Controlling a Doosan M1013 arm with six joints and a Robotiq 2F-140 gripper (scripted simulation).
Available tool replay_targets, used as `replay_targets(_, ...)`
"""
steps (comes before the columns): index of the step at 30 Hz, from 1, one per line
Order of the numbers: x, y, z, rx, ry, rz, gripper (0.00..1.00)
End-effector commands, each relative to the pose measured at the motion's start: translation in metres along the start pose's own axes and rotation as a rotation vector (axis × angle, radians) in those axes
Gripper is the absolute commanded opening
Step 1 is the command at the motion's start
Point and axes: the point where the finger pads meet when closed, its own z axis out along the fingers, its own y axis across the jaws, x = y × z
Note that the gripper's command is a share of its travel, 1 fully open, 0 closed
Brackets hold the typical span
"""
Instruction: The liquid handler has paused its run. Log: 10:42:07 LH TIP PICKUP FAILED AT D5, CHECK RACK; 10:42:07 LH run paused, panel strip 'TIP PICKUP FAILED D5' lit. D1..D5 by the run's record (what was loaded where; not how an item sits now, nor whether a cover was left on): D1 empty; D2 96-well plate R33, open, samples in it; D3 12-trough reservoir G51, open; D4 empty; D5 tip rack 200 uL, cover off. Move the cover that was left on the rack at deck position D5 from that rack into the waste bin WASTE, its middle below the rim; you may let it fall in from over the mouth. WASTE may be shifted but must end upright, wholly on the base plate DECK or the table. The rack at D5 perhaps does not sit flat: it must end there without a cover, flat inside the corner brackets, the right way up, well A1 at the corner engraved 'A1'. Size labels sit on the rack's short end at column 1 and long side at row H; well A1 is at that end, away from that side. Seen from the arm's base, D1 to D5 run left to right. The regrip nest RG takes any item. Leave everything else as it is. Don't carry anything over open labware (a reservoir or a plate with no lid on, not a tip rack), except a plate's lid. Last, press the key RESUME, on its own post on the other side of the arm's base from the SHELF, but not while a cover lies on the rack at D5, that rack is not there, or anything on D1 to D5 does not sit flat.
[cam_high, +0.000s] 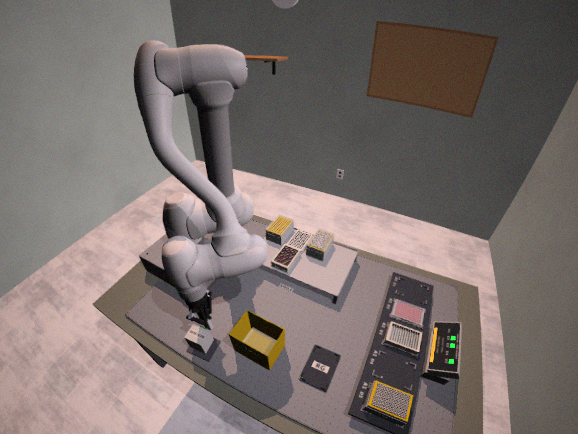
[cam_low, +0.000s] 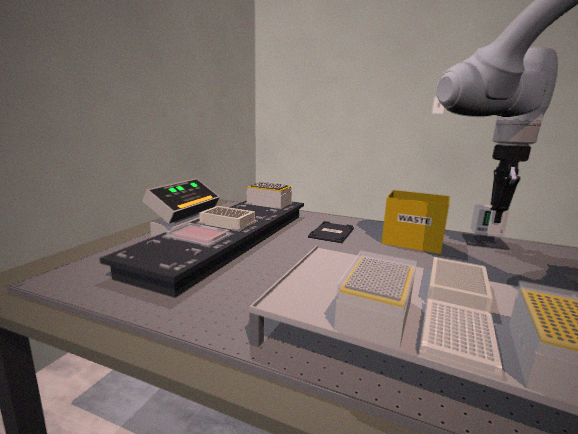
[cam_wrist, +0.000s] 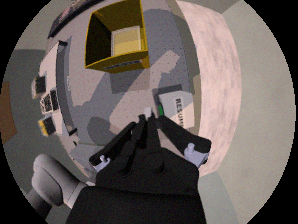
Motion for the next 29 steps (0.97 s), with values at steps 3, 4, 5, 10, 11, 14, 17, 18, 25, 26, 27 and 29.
replay_targets(3,0.0001,0.0052,-0.0001,0.0,0.0,0.0,0.0)
replay_targets(4,0.0001,0.0055,-0.0001,0.0,0.0,0.0,0.0)
replay_targets(5,0.0001,0.0059,-0.0001,0.0,0.0,0.0,0.0)
replay_targets(10,0.0001,0.0075,-0.0001,0.0,0.0,0.0,0.0)
replay_targets(11,0.0001,0.0079,-0.0001,0.0,0.0,0.0,0.0)
replay_targets(14,0.0001,0.0082,-0.0001,0.0,0.0,0.0,0.0)
replay_targets(17,0.0001,0.0092,-0.0001,0.0,0.0,0.0,0.0)
replay_targets(18,0.0001,0.0095,-0.0001,0.0,0.0,0.0,0.0)
replay_targets(25,0.0001,0.0119,-0.0001,0.0,0.0,0.0,0.0)
replay_targets(26,0.0001,0.0122,-0.0001,0.0,0.0,0.0,0.0)
replay_targets(27,0.0001,0.0125,-0.0001,0.0,0.0,0.0,0.0)
replay_targets(29,0.0001,0.0132,-0.0001,0.0,0.0,0.0,0.0)
